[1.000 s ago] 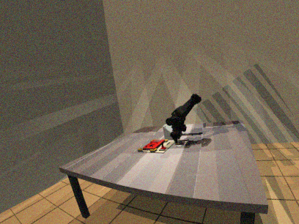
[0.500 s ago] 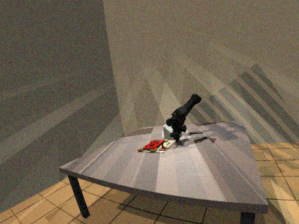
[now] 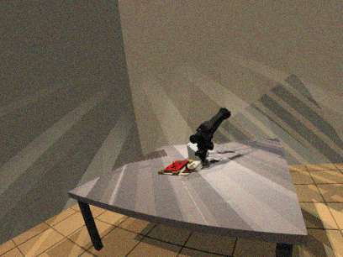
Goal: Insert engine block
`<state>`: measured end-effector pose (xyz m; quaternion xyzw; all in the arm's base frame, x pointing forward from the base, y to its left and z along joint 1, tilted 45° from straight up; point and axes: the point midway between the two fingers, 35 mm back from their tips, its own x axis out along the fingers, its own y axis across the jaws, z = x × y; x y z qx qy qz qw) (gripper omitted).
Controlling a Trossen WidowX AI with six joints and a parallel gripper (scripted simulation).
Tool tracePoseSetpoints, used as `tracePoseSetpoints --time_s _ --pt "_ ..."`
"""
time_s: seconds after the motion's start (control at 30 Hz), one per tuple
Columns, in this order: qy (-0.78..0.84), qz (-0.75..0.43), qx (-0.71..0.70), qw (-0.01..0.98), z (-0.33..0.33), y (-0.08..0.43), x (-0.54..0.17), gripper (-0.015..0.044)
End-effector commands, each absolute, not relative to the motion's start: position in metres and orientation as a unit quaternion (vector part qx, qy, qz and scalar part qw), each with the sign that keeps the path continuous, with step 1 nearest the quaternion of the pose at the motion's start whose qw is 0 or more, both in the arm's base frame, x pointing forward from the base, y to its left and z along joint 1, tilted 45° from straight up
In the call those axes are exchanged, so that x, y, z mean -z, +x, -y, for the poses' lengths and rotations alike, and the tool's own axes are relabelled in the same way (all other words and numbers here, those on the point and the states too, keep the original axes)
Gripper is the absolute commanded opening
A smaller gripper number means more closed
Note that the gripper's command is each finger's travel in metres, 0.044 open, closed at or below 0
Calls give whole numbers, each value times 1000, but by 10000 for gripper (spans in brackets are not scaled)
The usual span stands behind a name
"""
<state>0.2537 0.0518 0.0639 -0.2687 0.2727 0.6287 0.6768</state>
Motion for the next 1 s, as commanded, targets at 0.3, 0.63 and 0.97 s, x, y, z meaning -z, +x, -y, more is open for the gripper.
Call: tracePoseSetpoints --time_s 0.3,0.63,0.97 --pt "-276 -275 -624 678 -20 257 -91 0" --pt "-275 -275 -624 677 1 254 -113 0" --pt "-273 -273 -626 678 21 247 -136 0"
